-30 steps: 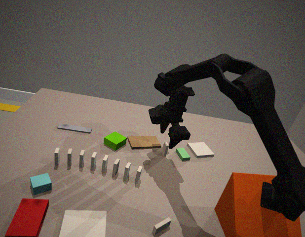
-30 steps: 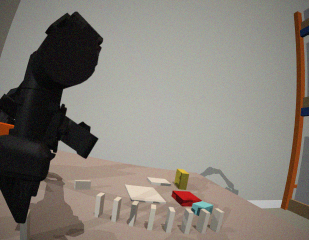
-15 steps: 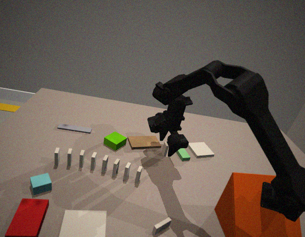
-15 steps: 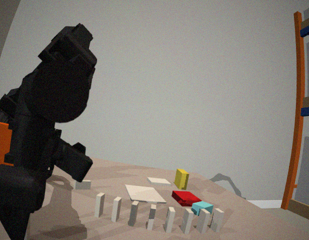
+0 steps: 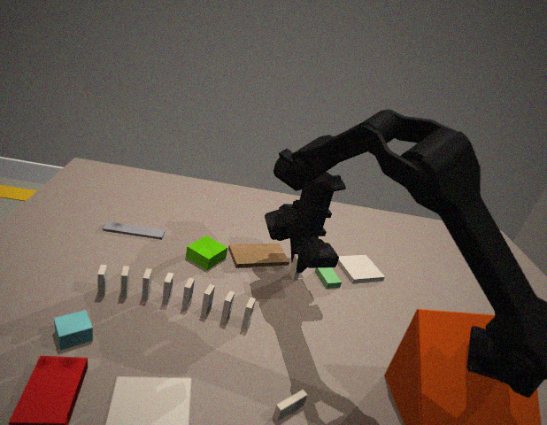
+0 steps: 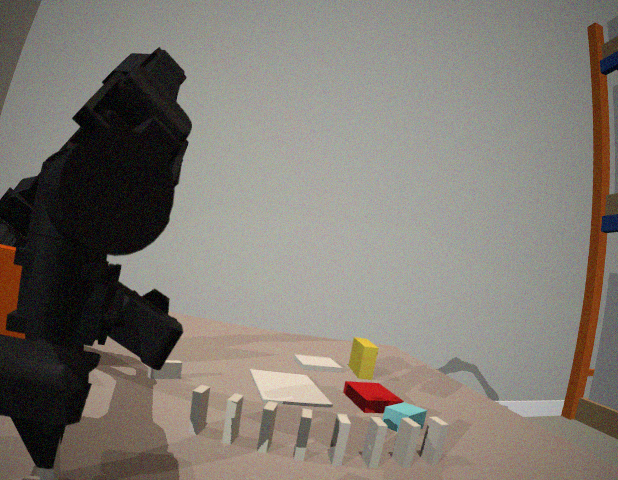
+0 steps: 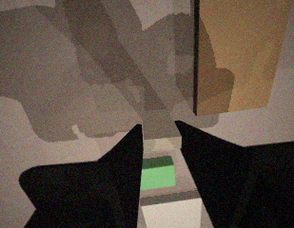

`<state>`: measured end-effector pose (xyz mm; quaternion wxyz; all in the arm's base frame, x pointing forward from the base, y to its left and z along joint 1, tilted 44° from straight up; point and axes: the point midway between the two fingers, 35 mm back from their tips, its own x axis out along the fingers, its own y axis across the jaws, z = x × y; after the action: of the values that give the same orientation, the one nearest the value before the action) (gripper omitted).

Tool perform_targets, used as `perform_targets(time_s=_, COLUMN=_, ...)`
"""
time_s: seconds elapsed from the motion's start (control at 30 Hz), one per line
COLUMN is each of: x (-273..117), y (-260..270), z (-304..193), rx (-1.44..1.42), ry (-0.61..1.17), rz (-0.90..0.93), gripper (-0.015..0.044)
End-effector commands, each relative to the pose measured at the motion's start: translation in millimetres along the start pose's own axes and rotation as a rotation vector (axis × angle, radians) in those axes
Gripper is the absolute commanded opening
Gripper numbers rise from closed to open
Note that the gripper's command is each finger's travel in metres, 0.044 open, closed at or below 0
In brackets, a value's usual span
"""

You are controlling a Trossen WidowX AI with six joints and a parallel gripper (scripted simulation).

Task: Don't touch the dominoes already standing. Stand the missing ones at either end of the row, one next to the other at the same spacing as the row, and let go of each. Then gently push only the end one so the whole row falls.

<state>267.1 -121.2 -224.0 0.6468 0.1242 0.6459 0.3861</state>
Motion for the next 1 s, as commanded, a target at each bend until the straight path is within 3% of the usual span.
perform_targets(time_s=0.0, x=1, y=0, z=1, rx=0.006, ry=-0.005, rz=0.001, gripper=0.0107)
perform_targets(time_s=0.23, x=-2, y=-1, z=1, rx=0.016, ry=-0.009, rz=-0.005, gripper=0.0107)
perform_targets(time_s=0.6, x=-135, y=-1, z=-1, rx=0.004, ry=0.002, rz=-0.004, gripper=0.0107)
perform_targets(time_s=0.97, x=-137, y=17, z=15, rx=0.06, ry=0.002, rz=-0.001, gripper=0.0107)
